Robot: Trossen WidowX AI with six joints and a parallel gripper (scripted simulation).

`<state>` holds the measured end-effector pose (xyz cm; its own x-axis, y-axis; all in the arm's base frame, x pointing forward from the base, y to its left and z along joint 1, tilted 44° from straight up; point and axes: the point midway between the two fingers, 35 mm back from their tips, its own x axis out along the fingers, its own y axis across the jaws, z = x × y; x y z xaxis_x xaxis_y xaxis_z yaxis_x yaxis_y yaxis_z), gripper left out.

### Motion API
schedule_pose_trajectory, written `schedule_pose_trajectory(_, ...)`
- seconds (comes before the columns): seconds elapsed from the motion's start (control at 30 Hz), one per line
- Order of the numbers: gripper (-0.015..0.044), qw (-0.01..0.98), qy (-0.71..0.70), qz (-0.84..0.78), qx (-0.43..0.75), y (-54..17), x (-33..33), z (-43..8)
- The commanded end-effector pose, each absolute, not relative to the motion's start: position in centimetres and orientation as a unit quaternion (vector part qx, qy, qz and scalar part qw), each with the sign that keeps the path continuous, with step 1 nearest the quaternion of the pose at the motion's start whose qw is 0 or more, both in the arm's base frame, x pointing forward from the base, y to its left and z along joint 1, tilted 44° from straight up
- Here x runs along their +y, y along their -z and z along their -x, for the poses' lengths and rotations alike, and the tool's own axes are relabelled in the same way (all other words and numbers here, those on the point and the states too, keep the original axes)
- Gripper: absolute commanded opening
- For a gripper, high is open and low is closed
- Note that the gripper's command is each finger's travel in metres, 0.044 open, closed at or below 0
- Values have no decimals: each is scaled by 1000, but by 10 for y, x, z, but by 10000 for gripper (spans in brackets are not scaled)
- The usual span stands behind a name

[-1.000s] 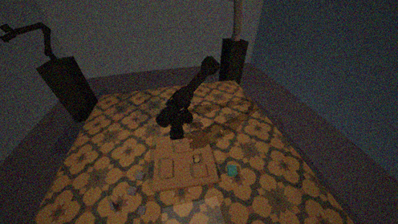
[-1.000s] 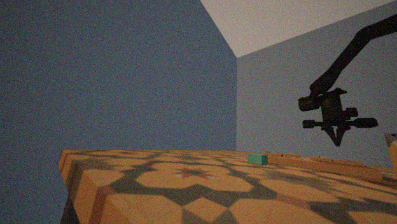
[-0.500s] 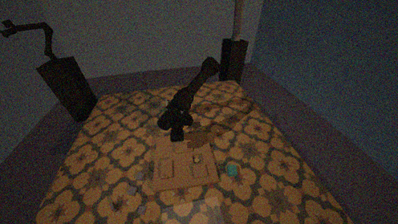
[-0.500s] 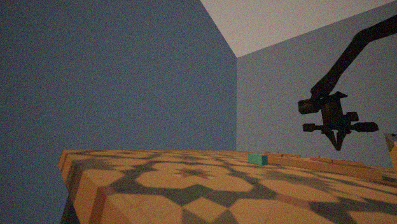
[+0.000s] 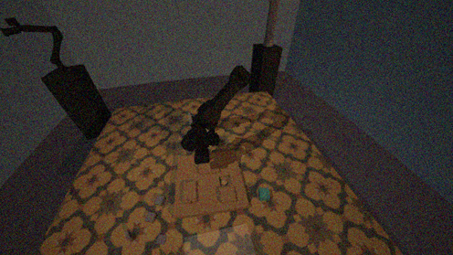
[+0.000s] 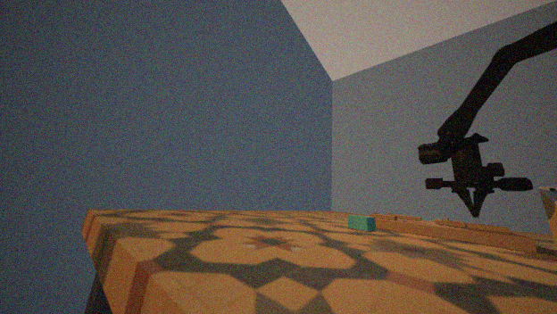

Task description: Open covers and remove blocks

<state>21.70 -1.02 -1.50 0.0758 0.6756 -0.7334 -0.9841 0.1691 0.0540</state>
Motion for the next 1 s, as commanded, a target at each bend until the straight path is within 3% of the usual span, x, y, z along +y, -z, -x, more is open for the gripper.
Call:
schedule_pose_trajectory(0.0, 0, 693, -600, 233, 323, 18, -5, -214)
schedule_pose_trajectory(0.97, 0, 693, -601, 233, 323, 28, 12, -215)
